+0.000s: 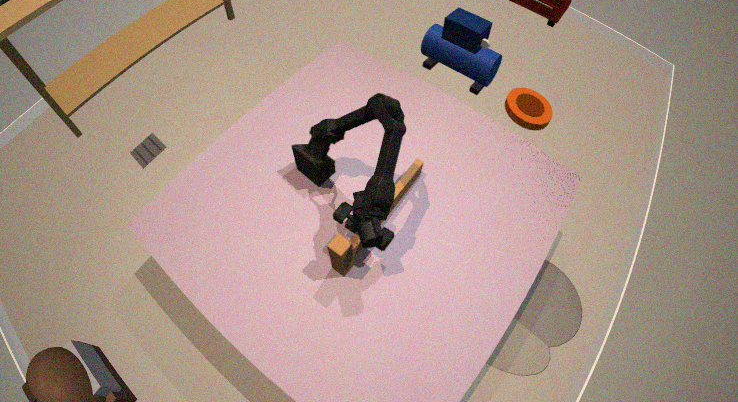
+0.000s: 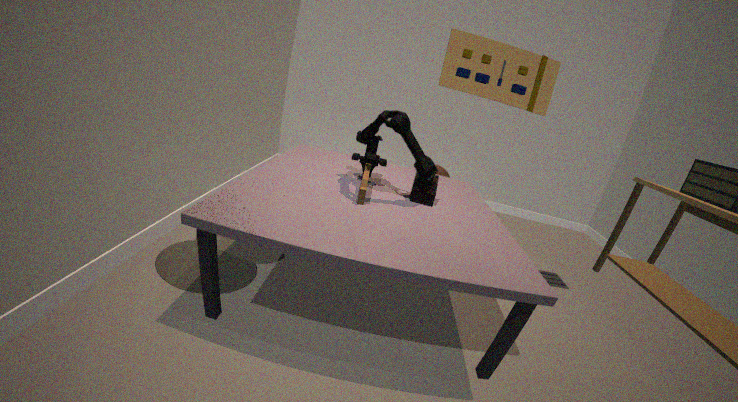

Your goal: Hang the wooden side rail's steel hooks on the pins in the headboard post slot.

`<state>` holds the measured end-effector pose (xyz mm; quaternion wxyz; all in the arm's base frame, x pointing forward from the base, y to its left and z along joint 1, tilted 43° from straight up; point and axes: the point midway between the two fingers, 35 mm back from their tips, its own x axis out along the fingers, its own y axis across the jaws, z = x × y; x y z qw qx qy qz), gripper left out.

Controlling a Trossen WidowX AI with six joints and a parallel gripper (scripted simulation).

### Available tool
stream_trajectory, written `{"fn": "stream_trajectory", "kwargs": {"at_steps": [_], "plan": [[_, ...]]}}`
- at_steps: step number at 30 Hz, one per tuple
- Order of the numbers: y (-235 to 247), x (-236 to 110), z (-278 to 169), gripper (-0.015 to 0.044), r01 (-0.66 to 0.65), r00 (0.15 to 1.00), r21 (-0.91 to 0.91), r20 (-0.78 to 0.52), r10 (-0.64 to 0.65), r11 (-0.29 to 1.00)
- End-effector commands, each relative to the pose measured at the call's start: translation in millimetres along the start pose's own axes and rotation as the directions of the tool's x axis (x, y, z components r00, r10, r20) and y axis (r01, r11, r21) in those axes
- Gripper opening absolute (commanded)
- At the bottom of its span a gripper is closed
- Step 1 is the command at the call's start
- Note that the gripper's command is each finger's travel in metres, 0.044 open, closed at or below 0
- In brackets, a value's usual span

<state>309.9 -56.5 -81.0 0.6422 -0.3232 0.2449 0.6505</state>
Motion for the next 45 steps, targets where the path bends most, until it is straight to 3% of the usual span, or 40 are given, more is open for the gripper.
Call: {"fn": "stream_trajectory", "kwargs": {"at_steps": [1, 30, 45], "plan": [[0.2, -0.1, -2.1, 0.0, 0.001, 1.0, 0.002, -0.008, -0.001, 1.0], [0.2, 4.6, -2.1, 0.0, 0.001, 1.0, 0.002, -0.008, -0.001, 1.0], [0.4, -6.2, -0.8, 0.0394, 0.0, 1.0, 0.002, -0.003, 0.0, 1.0]]}}
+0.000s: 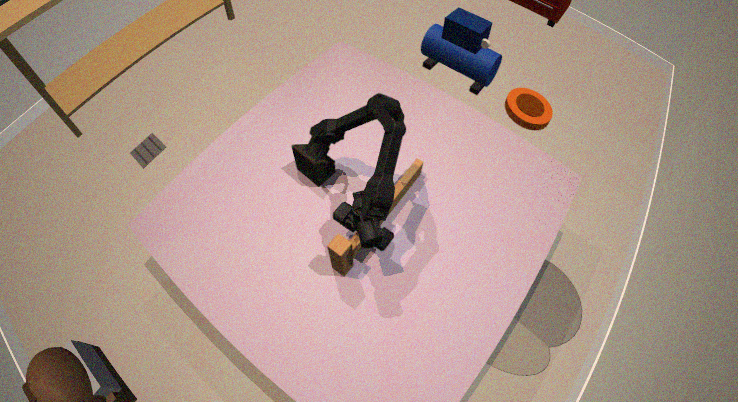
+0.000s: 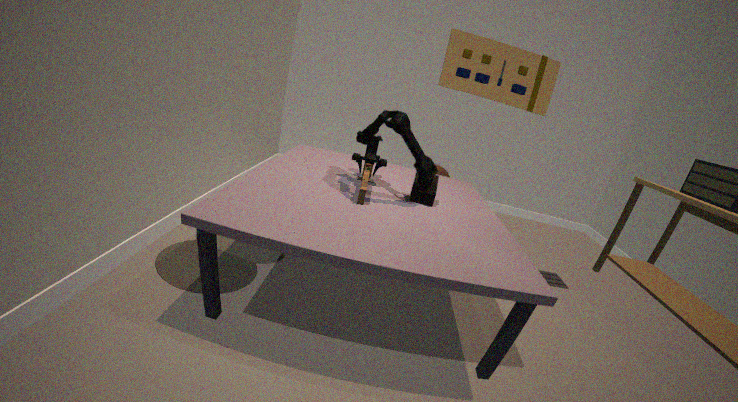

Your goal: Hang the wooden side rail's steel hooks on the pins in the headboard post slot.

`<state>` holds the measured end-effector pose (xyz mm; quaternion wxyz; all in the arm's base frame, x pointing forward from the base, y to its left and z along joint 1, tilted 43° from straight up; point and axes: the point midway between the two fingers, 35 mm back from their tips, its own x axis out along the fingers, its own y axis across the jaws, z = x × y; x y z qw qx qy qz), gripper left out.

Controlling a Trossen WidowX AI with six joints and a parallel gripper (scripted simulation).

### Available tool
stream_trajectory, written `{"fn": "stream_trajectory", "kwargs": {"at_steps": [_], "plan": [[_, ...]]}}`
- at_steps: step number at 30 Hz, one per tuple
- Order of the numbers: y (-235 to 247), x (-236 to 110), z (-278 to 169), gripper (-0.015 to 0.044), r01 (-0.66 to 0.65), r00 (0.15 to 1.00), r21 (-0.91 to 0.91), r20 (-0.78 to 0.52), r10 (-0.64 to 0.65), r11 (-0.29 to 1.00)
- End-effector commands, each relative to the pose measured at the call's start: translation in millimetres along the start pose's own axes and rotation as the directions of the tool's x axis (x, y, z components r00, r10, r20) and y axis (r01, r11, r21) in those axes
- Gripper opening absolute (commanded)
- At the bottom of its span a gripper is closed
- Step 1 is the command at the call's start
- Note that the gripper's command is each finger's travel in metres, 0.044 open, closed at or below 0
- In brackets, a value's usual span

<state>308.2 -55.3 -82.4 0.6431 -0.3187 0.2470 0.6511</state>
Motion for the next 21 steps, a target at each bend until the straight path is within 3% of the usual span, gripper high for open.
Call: {"fn": "stream_trajectory", "kwargs": {"at_steps": [1, 6, 21], "plan": [[-1.4, -13.9, -0.9, 0.042, 0.004, 1.0, -0.006, -0.008, -0.004, 1.0], [-0.6, -38.6, -0.4, 0.044, 0.004, 1.0, -0.007, -0.013, -0.004, 1.0], [-2.6, -37.0, 26.8, 0.044, -0.001, 1.0, -0.016, -0.012, 0.001, 1.0]]}}
